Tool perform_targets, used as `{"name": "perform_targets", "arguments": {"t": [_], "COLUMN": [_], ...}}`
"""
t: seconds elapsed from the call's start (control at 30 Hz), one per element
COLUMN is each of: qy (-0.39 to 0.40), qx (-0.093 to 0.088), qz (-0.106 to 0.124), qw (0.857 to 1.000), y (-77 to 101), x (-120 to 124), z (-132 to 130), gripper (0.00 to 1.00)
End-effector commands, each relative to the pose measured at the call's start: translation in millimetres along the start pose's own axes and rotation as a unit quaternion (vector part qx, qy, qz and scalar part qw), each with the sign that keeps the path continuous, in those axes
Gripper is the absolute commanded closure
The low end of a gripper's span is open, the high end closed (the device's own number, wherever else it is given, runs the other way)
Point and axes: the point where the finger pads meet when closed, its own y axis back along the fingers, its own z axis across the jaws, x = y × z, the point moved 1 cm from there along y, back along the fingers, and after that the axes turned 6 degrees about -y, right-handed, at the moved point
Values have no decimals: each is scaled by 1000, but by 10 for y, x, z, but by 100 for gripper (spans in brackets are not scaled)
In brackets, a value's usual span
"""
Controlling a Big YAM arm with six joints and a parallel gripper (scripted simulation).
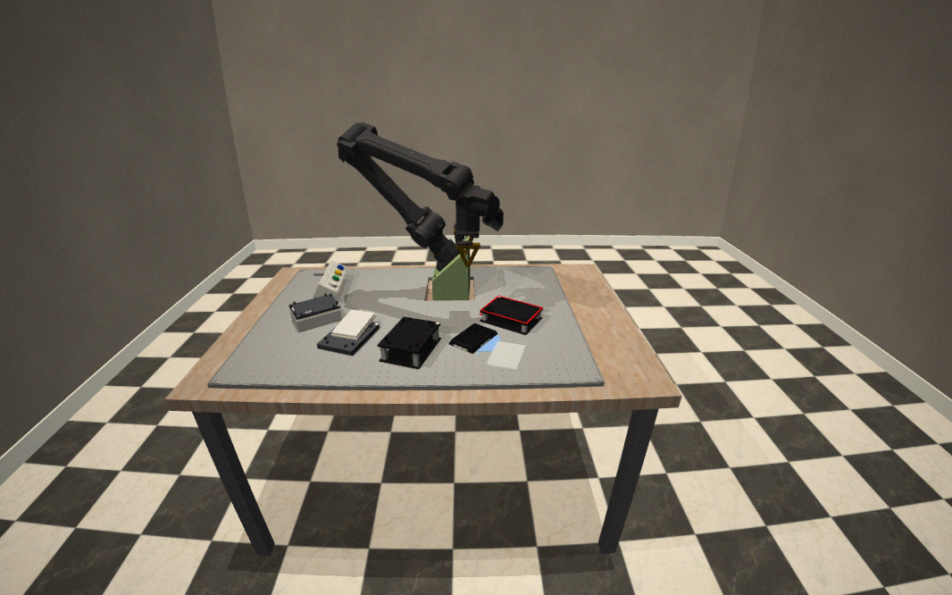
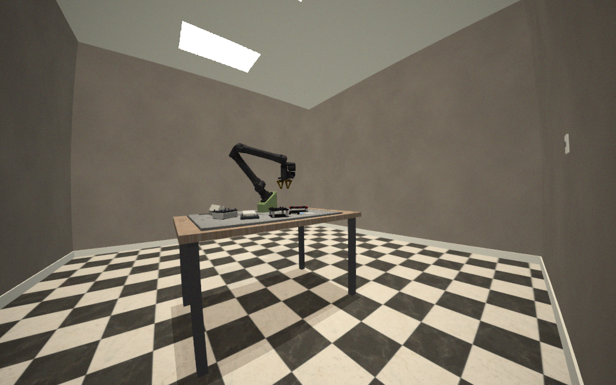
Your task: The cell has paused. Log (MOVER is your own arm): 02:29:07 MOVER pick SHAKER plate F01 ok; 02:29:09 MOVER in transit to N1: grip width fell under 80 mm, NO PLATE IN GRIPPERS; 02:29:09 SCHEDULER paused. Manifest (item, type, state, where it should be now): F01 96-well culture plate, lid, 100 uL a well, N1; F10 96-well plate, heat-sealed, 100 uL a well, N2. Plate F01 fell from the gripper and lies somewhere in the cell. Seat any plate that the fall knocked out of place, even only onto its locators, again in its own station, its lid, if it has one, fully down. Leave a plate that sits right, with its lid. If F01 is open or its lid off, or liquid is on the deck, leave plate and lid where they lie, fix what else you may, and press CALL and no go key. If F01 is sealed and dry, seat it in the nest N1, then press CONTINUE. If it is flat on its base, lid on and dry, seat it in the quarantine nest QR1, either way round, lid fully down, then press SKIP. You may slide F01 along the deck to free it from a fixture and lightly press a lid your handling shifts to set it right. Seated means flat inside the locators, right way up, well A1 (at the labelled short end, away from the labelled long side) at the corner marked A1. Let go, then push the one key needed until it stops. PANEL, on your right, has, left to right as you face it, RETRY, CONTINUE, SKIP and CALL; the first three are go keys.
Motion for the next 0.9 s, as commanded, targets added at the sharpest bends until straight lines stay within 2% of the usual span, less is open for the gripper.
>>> {"name": "perform_targets", "arguments": {"t": [0.0, 0.03, 0.1, 0.13, 0.23, 0.3, 0.33, 0.53, 0.8, 0.87], "qy": [-105, -121, -148, -168, -216, -216, -232, -324, -447, -447], "qx": [22, 22, 15, 1, 5, 5, 15, 11, 10, 10], "qz": [-26, -26, -14, -3, -6, -6, -18, -12, -14, -14], "qw": [994, 992, 989, 986, 976, 976, 973, 946, 894, 894], "y": [381, 404, 295, 200, 212, 212, 287, 250, 255, 255], "x": [-21, -9, 36, 58, 32, 32, 29, 12, 15, 15], "z": [-85, -69, 23, 7, 5, 5, 13, 21, 19, 19], "gripper": [0, 0, 0, 0, 0, 0, 0, 0, 0, 0]}}
